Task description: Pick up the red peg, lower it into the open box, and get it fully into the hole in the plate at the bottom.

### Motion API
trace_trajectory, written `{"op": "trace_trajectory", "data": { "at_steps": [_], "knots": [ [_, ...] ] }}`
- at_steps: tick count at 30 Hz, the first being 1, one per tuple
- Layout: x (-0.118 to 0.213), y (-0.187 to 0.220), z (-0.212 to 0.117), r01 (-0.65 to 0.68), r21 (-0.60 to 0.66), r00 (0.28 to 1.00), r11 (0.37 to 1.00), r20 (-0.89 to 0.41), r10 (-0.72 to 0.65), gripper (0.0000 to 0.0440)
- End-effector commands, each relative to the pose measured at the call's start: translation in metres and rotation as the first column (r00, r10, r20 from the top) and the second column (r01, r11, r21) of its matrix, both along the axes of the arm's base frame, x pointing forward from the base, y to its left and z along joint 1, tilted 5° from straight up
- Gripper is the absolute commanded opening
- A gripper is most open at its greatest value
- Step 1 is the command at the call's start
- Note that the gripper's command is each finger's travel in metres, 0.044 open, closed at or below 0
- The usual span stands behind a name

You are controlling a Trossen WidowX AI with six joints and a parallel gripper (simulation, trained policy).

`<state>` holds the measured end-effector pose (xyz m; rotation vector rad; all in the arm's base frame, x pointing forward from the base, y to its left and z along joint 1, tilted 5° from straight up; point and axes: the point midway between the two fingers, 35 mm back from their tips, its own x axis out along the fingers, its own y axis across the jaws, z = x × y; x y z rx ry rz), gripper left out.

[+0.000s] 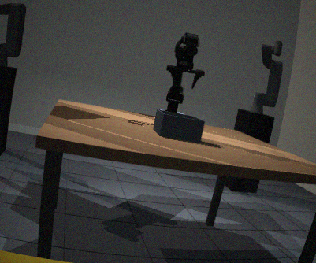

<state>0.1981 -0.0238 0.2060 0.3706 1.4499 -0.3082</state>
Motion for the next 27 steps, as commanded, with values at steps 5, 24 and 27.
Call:
{"op": "trace_trajectory", "data": {
  "at_steps": [5, 24, 27],
  "knots": [
    [-0.005, 0.03, -0.023, 0.123, -0.029, 0.983, 0.992, -0.134, -0.126, 0.044],
    [-0.026, 0.107, -0.076, 0.287, -0.219, 0.905, 0.933, -0.258, -0.339, 0.044],
    [-0.028, 0.116, -0.085, 0.293, -0.236, 0.902, 0.926, -0.252, -0.35, 0.044]
  ]
}}
